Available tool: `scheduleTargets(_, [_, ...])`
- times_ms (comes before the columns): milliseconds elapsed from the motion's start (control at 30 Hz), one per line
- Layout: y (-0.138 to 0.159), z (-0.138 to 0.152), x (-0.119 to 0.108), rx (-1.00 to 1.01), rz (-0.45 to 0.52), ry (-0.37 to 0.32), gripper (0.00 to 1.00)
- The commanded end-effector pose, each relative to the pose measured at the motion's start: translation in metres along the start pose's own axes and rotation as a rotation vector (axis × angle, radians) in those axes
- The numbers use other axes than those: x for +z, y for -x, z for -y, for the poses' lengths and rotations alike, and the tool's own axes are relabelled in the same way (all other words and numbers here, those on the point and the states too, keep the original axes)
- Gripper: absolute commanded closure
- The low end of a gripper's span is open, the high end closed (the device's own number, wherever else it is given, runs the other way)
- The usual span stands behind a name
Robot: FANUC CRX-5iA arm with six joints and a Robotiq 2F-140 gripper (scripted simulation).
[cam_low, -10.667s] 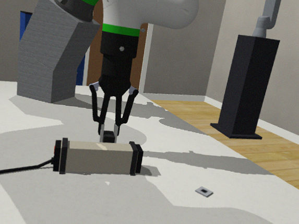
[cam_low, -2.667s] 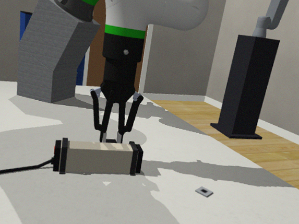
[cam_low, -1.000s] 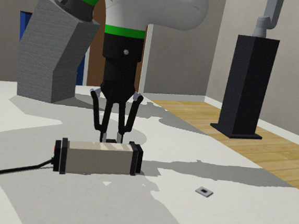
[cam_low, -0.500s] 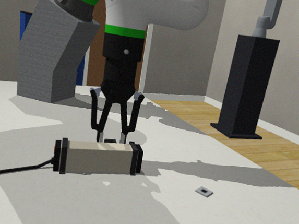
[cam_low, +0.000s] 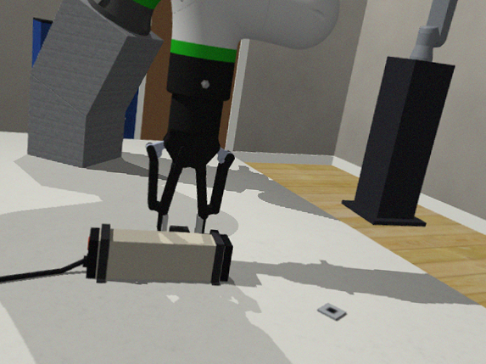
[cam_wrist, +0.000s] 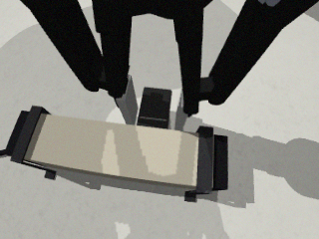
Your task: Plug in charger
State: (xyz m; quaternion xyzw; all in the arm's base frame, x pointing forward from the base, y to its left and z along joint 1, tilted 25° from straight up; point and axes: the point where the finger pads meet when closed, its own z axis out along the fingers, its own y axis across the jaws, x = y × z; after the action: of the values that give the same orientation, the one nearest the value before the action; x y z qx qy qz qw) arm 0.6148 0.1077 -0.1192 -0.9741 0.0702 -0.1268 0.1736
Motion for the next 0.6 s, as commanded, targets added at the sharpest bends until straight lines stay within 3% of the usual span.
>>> scheduleTargets(0, [-0.0009,0.0001,-0.0007,0.000,-0.002,0.000,0.62])
scheduleTargets(567, [-0.0009,0.0001,-0.0073,0.000,-0.002,0.000,0.62])
